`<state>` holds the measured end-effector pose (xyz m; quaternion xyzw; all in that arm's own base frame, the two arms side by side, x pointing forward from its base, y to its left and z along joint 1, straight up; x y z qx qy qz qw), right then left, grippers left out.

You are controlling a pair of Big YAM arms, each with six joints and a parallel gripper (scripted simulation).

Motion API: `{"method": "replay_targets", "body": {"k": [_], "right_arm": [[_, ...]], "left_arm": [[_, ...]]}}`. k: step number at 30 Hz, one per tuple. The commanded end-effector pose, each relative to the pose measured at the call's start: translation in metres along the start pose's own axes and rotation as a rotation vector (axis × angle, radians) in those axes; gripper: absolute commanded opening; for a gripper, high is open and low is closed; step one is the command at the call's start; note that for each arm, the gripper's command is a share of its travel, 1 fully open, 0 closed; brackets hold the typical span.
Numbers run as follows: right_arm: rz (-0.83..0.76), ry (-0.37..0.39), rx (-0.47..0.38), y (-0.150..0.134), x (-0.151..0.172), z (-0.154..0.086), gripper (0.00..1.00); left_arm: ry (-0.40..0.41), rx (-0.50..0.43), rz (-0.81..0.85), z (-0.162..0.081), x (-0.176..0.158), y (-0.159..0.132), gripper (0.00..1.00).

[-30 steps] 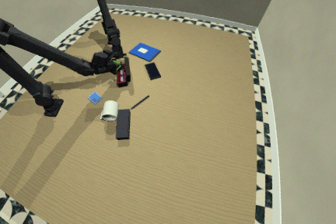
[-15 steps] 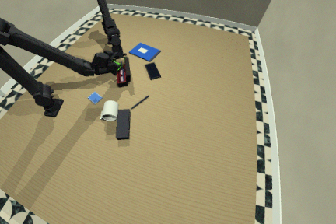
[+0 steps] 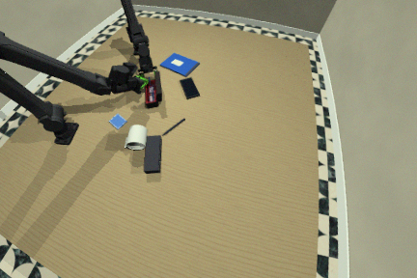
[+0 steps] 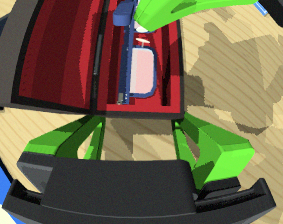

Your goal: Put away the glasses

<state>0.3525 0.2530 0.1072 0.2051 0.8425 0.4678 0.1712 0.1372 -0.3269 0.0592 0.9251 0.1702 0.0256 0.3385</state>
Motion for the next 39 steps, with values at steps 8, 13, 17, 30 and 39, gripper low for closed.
{"method": "replay_targets", "body": {"k": [8,13,17,30,39], "right_arm": [[-0.009,-0.012,-0.013,0.006,-0.004,-0.022,0.00],[-0.009,-0.012,-0.013,0.006,-0.004,-0.027,0.00],[-0.007,-0.010,-0.010,0.004,-0.003,-0.032,0.00],[-0.013,0.004,-0.009,0.006,0.002,-0.040,0.00],[-0.013,0.015,-0.009,0.004,0.007,-0.032,0.00]], "left_arm": [[-0.001,-0.108,0.007,-0.006,0.000,0.044,0.57],[-0.001,-0.108,0.007,-0.006,0.000,0.044,0.57],[-0.001,-0.108,0.007,-0.006,0.000,0.044,0.57],[0.002,-0.108,0.007,-0.006,0.001,0.043,1.00],[0.003,-0.028,-0.002,0.004,0.001,0.015,1.00]]}}
Point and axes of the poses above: on each arm, the point where the finger pads meet when closed, its own z axis out along the fingers, its own x axis across the jaws, y = z × x, the point moved 6 cm from there along -z, back along the fingers, and after that the axes turned 6 degrees about -z, right-handed, at the moved point
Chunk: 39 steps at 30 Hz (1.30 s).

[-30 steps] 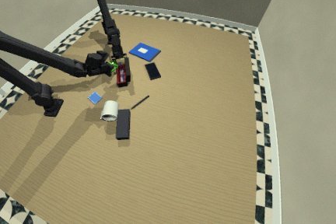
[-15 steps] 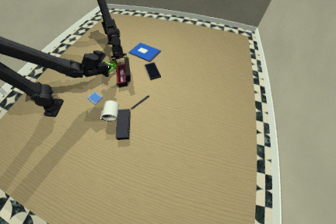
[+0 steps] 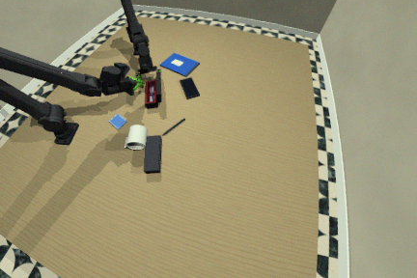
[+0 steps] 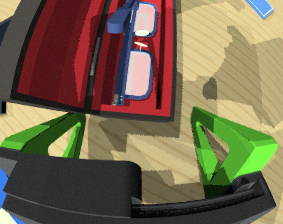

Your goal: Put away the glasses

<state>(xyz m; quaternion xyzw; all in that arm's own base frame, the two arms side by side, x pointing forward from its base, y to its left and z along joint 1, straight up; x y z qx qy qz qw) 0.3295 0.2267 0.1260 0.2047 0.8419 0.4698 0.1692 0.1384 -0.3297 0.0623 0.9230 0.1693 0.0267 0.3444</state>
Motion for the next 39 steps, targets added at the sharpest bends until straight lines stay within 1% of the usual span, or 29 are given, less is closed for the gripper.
{"method": "replay_targets", "body": {"k": [1,2,5,6,7,9,10,12,22,26,27,28,30,32,34,35,39], "right_arm": [[-0.013,0.007,-0.006,0.004,0.001,0.007,0.00],[-0.012,0.005,-0.009,0.004,0.001,0.007,0.00],[-0.014,0.005,-0.016,0.004,0.002,0.007,0.00],[-0.012,0.006,-0.012,0.004,0.002,0.007,0.00],[-0.010,0.006,-0.009,0.003,0.002,0.006,0.00],[-0.010,0.006,-0.009,0.003,0.002,0.006,0.00],[-0.010,0.006,-0.009,0.003,0.002,0.006,0.00],[-0.010,0.005,-0.009,0.003,0.002,0.006,0.00],[-0.010,0.005,-0.009,0.003,0.002,0.006,0.00],[-0.010,0.005,-0.009,0.003,0.002,0.006,0.00],[-0.010,0.005,-0.009,0.003,0.002,0.006,0.00],[-0.010,0.005,-0.009,0.003,0.002,0.006,0.00],[-0.010,0.005,-0.009,0.003,0.002,0.006,0.00],[-0.010,0.005,-0.009,0.003,0.002,0.006,0.00],[-0.010,0.005,-0.009,0.003,0.002,0.006,0.00],[-0.010,0.005,-0.009,0.003,0.002,0.006,0.00],[-0.010,0.005,-0.009,0.003,0.002,0.006,0.00]], "left_arm": [[0.004,-0.002,-0.005,0.005,0.001,0.006,1.00],[0.004,0.011,-0.007,0.005,0.001,0.001,1.00],[0.004,0.009,-0.007,0.001,0.001,-0.004,1.00],[0.007,-0.005,-0.004,-0.008,0.003,0.001,1.00],[0.004,-0.008,0.001,-0.011,0.003,0.002,1.00],[0.004,-0.008,0.001,-0.011,0.003,0.002,1.00],[0.004,-0.025,0.003,-0.014,0.003,0.011,1.00],[0.004,-0.008,0.001,-0.018,0.003,0.001,1.00],[0.004,-0.011,0.001,-0.045,0.002,0.002,1.00],[0.004,-0.012,0.001,-0.048,0.002,0.003,1.00],[0.005,-0.032,0.004,-0.053,0.003,0.015,1.00],[0.004,-0.014,0.002,-0.055,0.003,0.005,1.00],[0.003,-0.008,0.001,-0.058,0.002,0.001,1.00],[0.003,-0.010,0.001,-0.065,0.002,0.002,1.00],[0.004,-0.024,0.003,-0.073,0.003,0.010,1.00],[0.004,-0.018,0.003,-0.076,0.002,0.006,1.00],[0.002,-0.003,0.002,-0.072,0.002,0.003,1.00]]}}
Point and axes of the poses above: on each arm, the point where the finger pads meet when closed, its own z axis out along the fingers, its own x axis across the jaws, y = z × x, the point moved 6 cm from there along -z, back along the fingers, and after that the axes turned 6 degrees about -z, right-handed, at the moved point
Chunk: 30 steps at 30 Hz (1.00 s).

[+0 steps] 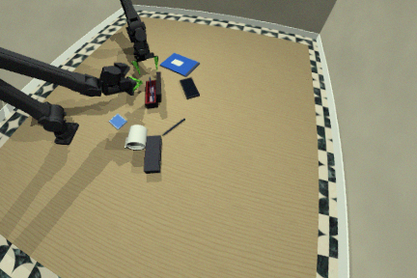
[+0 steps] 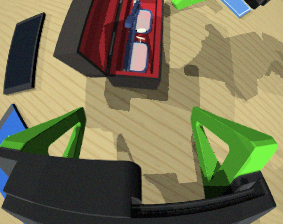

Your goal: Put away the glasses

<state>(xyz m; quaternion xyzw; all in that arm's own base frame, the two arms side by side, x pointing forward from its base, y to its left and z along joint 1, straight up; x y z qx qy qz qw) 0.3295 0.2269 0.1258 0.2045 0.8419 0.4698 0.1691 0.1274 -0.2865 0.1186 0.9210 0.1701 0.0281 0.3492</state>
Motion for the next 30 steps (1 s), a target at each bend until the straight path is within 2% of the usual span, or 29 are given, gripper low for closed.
{"method": "replay_targets", "body": {"k": [1,4,5,6,19,23,25,27,30], "right_arm": [[-0.009,0.005,-0.009,0.003,0.002,0.006,0.00],[-0.009,0.005,-0.009,0.003,0.002,0.006,0.00],[-0.009,0.005,-0.009,0.003,0.002,0.006,0.00],[-0.009,0.005,-0.009,0.003,0.002,0.006,0.00],[-0.009,0.005,-0.009,0.003,0.002,0.006,0.00],[-0.009,0.005,-0.009,0.003,0.002,0.006,0.00],[-0.009,0.005,-0.009,0.003,0.002,0.006,0.00],[-0.009,0.005,-0.009,0.003,0.002,0.006,0.00],[-0.009,0.005,-0.009,0.003,0.002,0.006,0.00]], "left_arm": [[-0.004,0.025,0.006,0.003,0.001,-0.003,1.00],[-0.004,0.030,0.005,0.004,0.001,-0.004,1.00],[-0.003,-0.004,0.008,0.001,0.000,0.007,1.00],[0.024,-0.078,-0.014,-0.006,0.010,0.040,1.00],[0.176,-0.218,-0.149,-0.030,0.080,0.095,1.00],[0.195,-0.233,-0.162,-0.035,0.088,0.100,1.00],[0.225,-0.268,-0.182,-0.044,0.101,0.111,1.00],[0.268,-0.333,-0.203,-0.065,0.118,0.128,1.00],[0.312,-0.344,-0.245,-0.068,0.142,0.134,1.00]]}}
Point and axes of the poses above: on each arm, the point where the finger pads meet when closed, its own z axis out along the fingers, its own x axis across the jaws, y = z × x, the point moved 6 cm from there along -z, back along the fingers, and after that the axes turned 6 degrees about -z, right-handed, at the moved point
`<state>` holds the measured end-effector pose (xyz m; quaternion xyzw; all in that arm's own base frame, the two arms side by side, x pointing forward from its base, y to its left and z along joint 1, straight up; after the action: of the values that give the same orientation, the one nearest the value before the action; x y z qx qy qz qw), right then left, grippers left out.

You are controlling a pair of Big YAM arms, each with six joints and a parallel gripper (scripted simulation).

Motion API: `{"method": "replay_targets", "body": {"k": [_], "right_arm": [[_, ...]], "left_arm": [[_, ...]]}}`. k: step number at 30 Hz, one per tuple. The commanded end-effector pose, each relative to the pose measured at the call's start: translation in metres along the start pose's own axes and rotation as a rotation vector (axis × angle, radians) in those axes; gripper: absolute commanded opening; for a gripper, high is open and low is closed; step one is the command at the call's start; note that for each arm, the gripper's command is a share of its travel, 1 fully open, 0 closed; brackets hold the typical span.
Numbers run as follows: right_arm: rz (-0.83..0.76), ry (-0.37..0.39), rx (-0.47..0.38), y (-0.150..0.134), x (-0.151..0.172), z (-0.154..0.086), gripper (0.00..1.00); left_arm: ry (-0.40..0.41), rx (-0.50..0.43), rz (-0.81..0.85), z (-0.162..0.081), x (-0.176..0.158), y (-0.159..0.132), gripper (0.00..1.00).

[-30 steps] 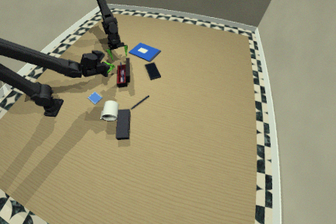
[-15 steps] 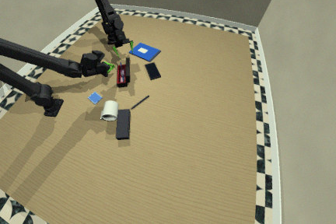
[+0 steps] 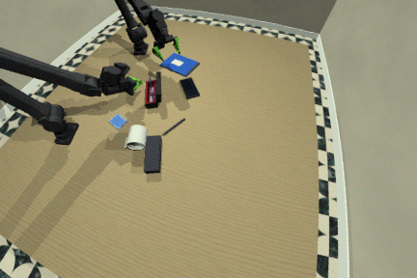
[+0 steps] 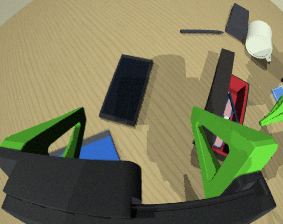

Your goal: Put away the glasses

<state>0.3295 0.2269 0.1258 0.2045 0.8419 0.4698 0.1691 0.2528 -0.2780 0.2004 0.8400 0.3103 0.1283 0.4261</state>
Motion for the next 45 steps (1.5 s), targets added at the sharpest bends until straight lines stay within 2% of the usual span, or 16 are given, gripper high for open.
{"method": "replay_targets", "body": {"k": [1,6,9,23,25,29,40,42,45], "right_arm": [[-0.009,0.005,-0.009,0.003,0.002,0.006,0.00],[-0.009,0.005,-0.009,0.003,0.002,0.006,0.00],[-0.009,0.005,-0.009,0.003,0.002,0.006,0.00],[-0.009,0.005,-0.009,0.003,0.002,0.006,0.00],[-0.009,0.005,-0.009,0.003,0.002,0.006,0.00],[-0.009,0.005,-0.009,0.003,0.002,0.006,0.00],[-0.009,0.005,-0.009,0.003,0.002,0.006,0.00],[-0.009,0.005,-0.009,0.003,0.002,0.006,0.00],[-0.009,0.005,-0.009,0.003,0.002,0.006,0.00]], "left_arm": [[0.058,-0.135,-0.046,-0.007,0.026,0.065,1.00],[0.148,-0.215,-0.100,-0.021,0.067,0.097,1.00],[0.158,-0.227,-0.108,-0.023,0.073,0.101,1.00],[0.423,-0.438,-0.227,-0.095,0.188,0.171,1.00],[0.423,-0.438,-0.227,-0.095,0.188,0.171,1.00],[0.495,-0.489,-0.250,-0.119,0.216,0.184,1.00],[0.706,-0.649,-0.303,-0.207,0.290,0.215,1.00],[0.706,-0.649,-0.303,-0.207,0.290,0.215,1.00],[0.760,-0.683,-0.311,-0.231,0.306,0.219,1.00]]}}
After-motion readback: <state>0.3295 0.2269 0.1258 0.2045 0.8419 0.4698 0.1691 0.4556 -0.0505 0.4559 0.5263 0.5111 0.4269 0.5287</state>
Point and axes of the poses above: on each arm, the point where the finger pads meet when closed, its own z axis out along the fingers, its own x axis across the jaws, y = z × x, the point moved 6 cm from there along -z, back along the fingers, and after that the axes turned 6 degrees about -z, right-handed, at the moved point
